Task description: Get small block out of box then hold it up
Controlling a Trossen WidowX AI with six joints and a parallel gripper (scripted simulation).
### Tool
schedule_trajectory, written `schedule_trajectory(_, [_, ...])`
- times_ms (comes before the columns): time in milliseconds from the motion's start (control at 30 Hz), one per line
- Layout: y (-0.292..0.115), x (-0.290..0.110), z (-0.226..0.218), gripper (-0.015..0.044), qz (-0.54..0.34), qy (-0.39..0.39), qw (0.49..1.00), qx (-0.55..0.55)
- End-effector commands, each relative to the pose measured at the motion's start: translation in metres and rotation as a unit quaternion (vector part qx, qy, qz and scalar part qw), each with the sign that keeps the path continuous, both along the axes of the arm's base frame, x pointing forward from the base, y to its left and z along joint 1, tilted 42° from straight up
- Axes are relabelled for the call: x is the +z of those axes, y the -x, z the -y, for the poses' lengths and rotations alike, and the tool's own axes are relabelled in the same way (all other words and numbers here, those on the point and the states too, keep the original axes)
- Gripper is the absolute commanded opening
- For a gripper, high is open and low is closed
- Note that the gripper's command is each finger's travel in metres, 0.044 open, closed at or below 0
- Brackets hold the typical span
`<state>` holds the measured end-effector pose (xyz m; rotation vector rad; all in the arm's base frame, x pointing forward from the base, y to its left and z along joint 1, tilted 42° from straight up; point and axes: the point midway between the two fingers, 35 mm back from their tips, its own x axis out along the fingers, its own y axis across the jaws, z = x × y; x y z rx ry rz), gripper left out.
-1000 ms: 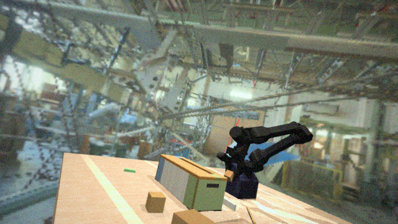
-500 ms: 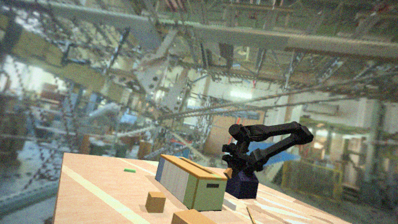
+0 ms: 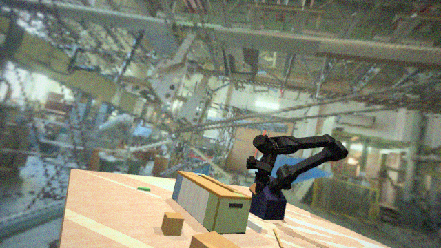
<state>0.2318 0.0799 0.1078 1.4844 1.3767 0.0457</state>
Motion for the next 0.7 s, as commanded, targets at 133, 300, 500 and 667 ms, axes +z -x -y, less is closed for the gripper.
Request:
schedule_trajectory(133, [0.001,0.006,0.005,0.0,-0.121,-0.069,0.985,-0.101])
schedule_trajectory(300, [0.002,0.009,0.007,0.0,-0.191,-0.107,0.963,-0.156])
schedule_trajectory(500, [0.003,0.012,0.01,0.0,-0.273,-0.152,0.925,-0.218])
schedule_trajectory(667, [0.005,0.015,0.013,0.0,-0.338,-0.188,0.882,-0.267])
